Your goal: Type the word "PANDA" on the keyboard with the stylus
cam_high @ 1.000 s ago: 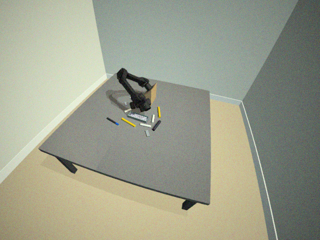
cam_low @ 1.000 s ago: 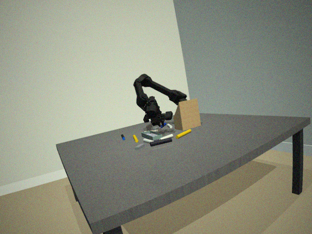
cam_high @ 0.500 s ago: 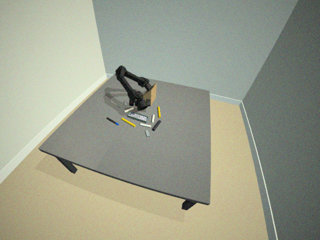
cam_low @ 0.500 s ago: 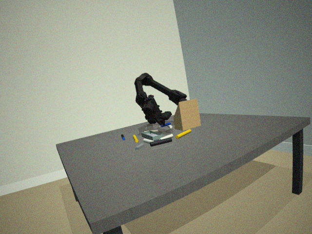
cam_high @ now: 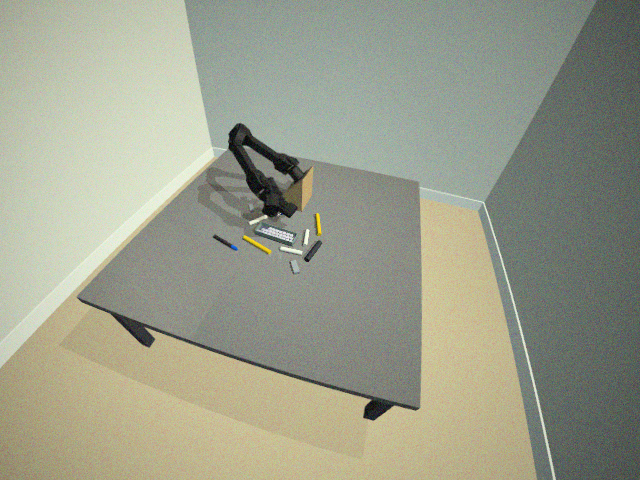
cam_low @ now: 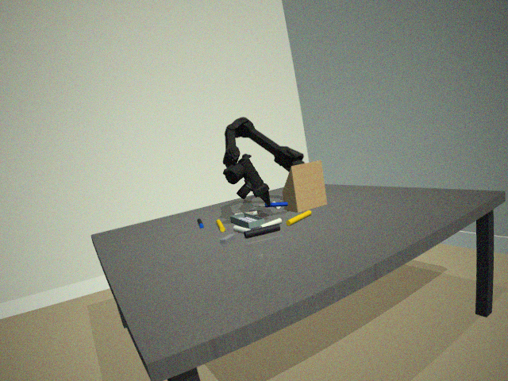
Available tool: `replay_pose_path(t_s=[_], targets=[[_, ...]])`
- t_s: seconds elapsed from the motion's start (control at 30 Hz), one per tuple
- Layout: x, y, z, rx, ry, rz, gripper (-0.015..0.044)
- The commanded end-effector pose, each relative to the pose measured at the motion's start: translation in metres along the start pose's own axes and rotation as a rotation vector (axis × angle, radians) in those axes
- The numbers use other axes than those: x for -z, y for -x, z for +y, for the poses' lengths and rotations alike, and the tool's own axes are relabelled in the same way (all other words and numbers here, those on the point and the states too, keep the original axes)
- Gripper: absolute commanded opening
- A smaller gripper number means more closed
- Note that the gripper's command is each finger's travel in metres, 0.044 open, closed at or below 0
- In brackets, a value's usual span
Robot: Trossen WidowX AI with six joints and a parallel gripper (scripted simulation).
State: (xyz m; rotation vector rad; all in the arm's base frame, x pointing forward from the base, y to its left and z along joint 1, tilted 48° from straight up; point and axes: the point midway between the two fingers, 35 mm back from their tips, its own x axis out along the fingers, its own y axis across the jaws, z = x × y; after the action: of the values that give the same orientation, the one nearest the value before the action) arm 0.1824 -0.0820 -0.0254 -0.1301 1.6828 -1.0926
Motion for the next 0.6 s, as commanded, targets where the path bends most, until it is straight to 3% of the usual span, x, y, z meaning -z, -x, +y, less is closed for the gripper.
replay_pose_path(t_s=[0.0,0.57], targets=[[0.003,-0.0012,0.0006,-0.081,-0.172,0.007,0.0],[-0.0016,0.0055,0.0051,-0.451,-0.907,0.086,0.0]])
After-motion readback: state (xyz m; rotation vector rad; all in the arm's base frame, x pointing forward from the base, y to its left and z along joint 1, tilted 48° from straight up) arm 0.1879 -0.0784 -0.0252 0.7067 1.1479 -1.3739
